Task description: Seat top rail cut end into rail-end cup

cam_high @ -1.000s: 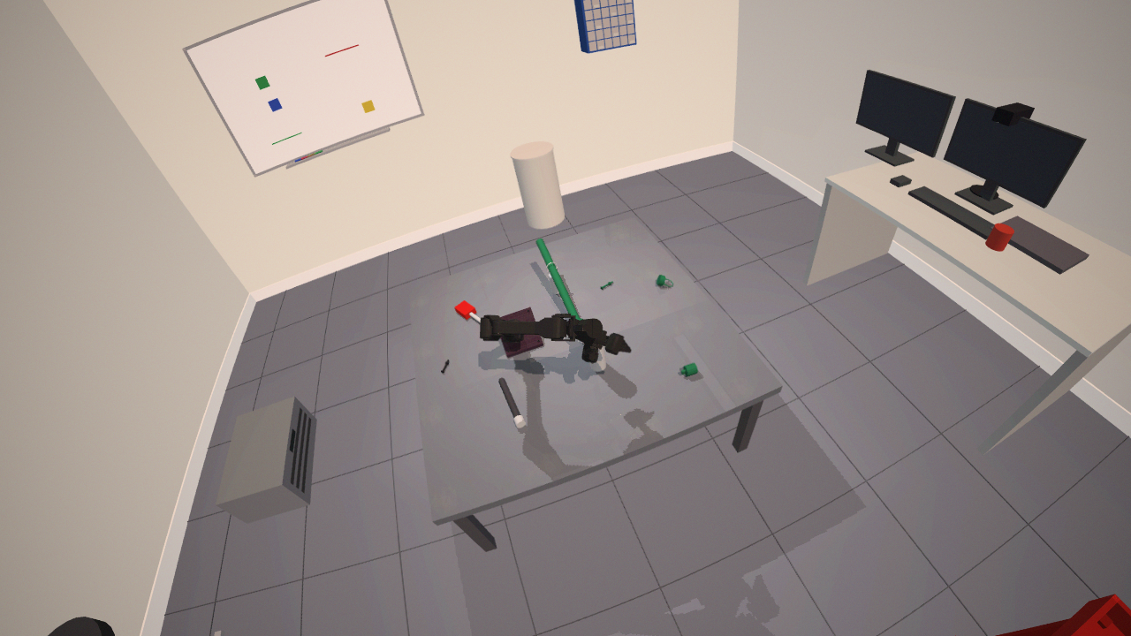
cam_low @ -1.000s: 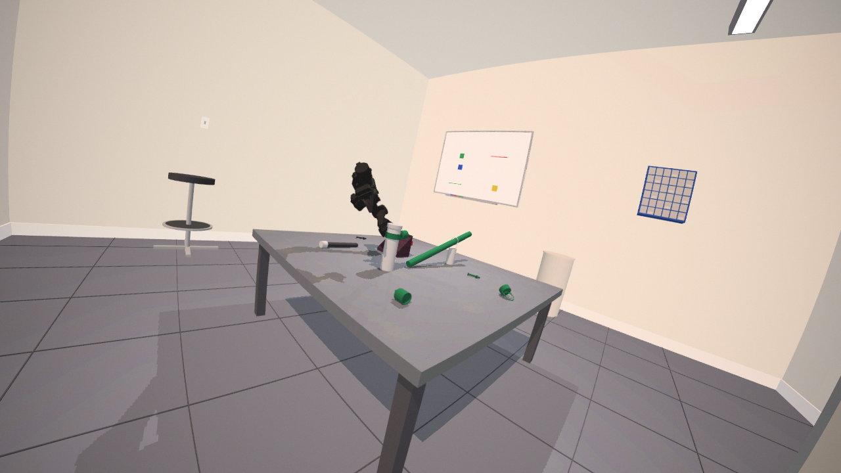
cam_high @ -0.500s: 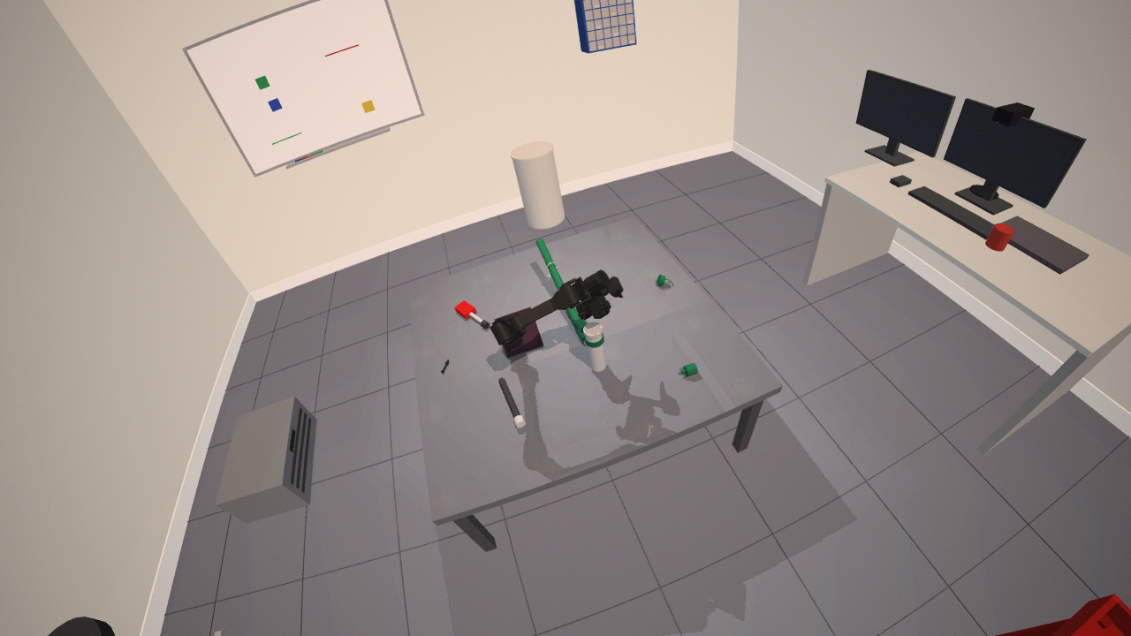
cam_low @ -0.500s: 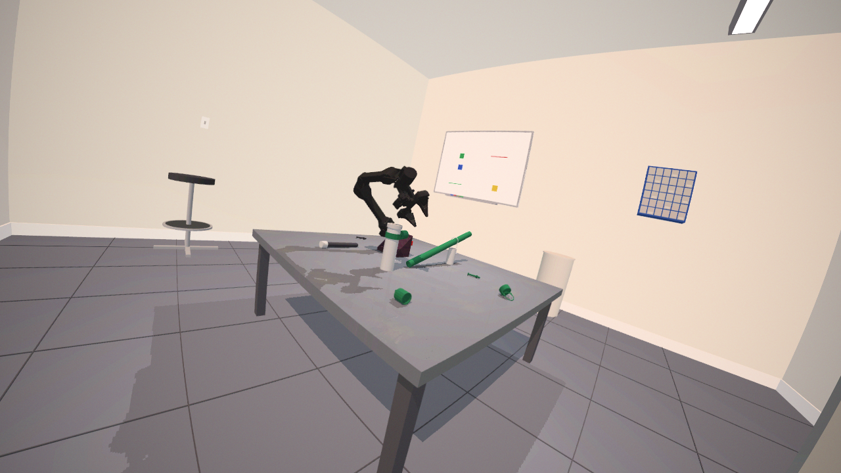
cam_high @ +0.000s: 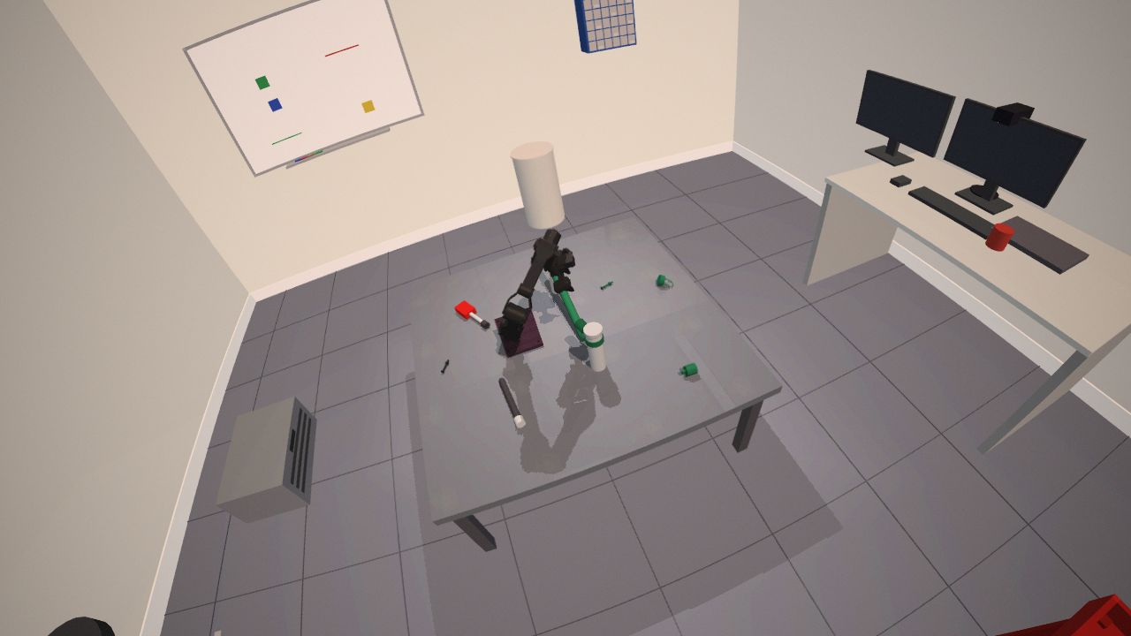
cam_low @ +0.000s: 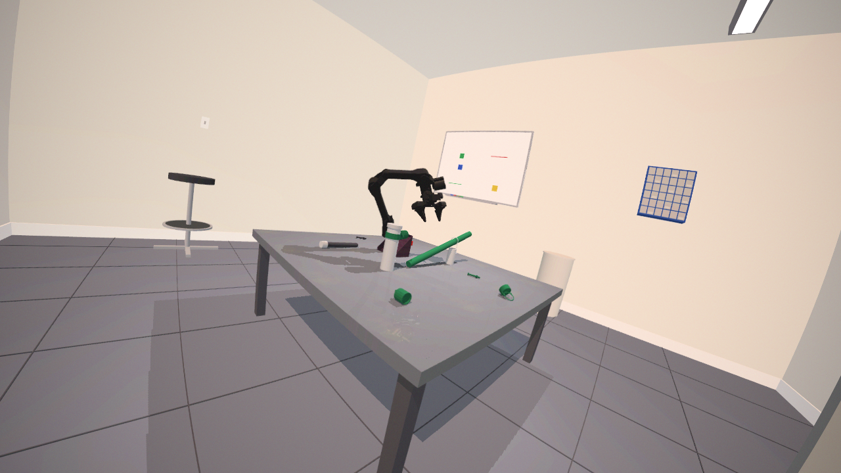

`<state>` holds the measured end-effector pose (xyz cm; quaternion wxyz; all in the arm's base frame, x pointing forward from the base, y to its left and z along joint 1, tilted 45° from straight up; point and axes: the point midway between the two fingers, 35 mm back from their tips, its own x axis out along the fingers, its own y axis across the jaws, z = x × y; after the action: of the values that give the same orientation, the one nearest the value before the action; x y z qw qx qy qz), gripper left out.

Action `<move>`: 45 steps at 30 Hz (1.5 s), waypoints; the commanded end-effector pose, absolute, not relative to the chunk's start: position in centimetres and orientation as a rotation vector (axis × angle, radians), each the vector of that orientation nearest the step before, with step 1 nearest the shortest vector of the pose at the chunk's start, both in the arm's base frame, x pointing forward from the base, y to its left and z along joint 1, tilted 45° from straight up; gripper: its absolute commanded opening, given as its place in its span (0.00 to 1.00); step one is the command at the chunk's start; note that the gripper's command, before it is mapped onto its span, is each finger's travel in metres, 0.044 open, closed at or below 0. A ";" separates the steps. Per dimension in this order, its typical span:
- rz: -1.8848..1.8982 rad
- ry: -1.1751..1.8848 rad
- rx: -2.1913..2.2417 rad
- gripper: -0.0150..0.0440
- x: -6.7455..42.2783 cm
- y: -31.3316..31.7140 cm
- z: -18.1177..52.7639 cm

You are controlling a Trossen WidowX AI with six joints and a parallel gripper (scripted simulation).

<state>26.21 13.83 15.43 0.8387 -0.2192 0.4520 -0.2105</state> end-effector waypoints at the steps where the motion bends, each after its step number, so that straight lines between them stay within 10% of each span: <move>1: -0.383 0.955 -0.702 1.00 24.7 14.6 14.7; 45: 0.812 1.059 -2.237 1.00 22.0 0.5 24.8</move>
<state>22.48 1.18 24.65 0.3070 -0.8141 0.4075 0.2773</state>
